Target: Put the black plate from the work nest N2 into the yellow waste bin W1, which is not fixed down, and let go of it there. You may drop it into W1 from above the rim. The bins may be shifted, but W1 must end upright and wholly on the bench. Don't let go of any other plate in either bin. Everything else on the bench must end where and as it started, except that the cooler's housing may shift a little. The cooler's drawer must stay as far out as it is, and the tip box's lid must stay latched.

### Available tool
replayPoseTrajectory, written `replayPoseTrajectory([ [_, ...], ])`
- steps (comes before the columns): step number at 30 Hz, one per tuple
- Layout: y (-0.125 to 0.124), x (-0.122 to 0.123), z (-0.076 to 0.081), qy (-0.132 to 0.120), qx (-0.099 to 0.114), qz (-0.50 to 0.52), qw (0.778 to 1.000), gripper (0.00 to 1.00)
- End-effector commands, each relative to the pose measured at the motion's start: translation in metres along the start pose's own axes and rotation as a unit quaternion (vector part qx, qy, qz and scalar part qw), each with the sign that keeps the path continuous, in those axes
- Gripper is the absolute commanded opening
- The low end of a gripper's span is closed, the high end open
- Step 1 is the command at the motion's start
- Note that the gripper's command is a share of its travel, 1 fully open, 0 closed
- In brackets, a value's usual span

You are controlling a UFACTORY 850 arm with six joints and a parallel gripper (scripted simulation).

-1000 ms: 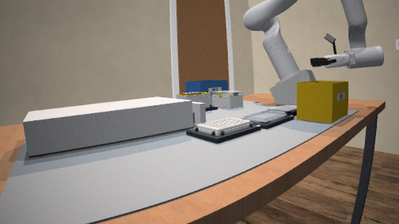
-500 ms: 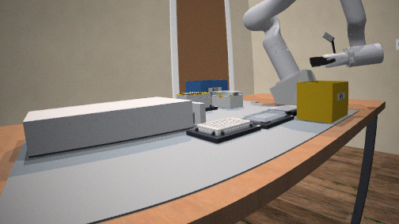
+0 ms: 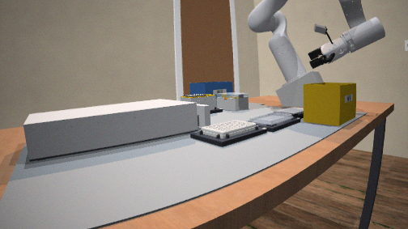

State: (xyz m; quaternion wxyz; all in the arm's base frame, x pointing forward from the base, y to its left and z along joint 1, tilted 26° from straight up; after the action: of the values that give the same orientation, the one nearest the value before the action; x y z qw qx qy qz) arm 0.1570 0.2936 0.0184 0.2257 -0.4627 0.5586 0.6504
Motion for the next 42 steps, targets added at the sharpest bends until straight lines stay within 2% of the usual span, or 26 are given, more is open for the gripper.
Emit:
replayPoseTrajectory([
  [1, -0.008, -0.018, -0.006, -0.041, -0.003, 0.035, 0.999, 1.00],
  [7, -0.022, -0.048, -0.021, -0.108, -0.016, 0.092, 0.990, 1.00],
  [8, -0.022, -0.049, -0.021, -0.109, -0.016, 0.092, 0.990, 1.00],
  [13, -0.033, -0.076, -0.038, -0.170, -0.039, 0.141, 0.975, 1.00],
  [15, -0.033, -0.076, -0.038, -0.170, -0.039, 0.141, 0.975, 1.00],
  [18, -0.038, -0.092, -0.049, -0.205, -0.058, 0.169, 0.962, 1.00],
  [20, -0.041, -0.099, -0.055, -0.213, -0.062, 0.175, 0.959, 1.00],
  [23, -0.046, -0.114, -0.067, -0.243, -0.083, 0.198, 0.946, 1.00],
  [24, -0.046, -0.115, -0.068, -0.243, -0.083, 0.198, 0.946, 1.00],
  [27, -0.050, -0.130, -0.081, -0.271, -0.106, 0.218, 0.932, 1.00],
  [28, -0.051, -0.131, -0.082, -0.271, -0.106, 0.218, 0.932, 1.00],
  [30, -0.052, -0.141, -0.091, -0.290, -0.126, 0.233, 0.920, 1.00],
  [32, -0.052, -0.141, -0.091, -0.290, -0.126, 0.233, 0.920, 1.00],
  [35, -0.054, -0.156, -0.106, -0.316, -0.159, 0.252, 0.901, 1.00],
  [37, -0.056, -0.161, -0.112, -0.316, -0.159, 0.252, 0.901, 1.00],
  [39, -0.057, -0.171, -0.122, -0.331, -0.183, 0.264, 0.887, 1.00],
  [41, -0.058, -0.176, -0.128, -0.334, -0.187, 0.266, 0.885, 1.00],
  [42, -0.058, -0.180, -0.134, -0.340, -0.200, 0.271, 0.878, 1.00],
])
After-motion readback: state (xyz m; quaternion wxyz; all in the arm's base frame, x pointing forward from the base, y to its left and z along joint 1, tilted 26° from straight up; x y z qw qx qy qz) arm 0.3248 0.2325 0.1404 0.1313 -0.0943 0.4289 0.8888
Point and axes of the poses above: the point where the finger pads meet when closed, its own z axis back along the fingers, its own y axis across the jaws, x = y × z, the point moved 8 cm from there along z, back along the fingers, and after that the axes turned 3 degrees about z, right-handed, at the moved point
